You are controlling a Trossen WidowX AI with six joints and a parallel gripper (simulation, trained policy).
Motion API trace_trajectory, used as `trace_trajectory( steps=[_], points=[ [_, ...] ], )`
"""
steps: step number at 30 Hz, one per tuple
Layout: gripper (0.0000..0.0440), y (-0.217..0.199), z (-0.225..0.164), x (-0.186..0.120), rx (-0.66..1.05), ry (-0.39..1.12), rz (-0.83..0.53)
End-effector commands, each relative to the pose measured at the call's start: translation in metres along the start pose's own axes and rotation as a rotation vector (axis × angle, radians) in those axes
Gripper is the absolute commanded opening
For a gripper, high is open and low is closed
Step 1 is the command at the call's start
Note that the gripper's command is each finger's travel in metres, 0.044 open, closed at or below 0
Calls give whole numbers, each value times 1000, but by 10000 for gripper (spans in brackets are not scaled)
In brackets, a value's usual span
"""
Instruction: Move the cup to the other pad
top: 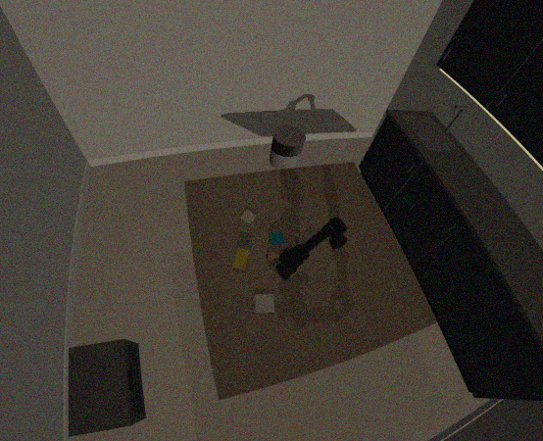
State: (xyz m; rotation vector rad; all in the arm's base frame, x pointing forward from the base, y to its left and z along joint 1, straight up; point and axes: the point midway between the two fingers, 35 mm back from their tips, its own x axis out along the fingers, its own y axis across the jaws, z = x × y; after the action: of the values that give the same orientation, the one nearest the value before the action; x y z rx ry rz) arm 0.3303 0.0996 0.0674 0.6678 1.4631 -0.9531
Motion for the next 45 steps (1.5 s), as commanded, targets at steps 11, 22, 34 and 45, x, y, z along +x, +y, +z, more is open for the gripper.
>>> trace_trajectory(
  steps=[11, 22, 34, 45],
  points=[
    [0, -6, 6, -16, 1, -13, 30],
    [14, -19, 19, -59, 97, -10, 97],
    [0, -24, 45, -91, 201, -26, 169],
    [0, -29, 85, -103, 287, -57, 233]
  ],
)
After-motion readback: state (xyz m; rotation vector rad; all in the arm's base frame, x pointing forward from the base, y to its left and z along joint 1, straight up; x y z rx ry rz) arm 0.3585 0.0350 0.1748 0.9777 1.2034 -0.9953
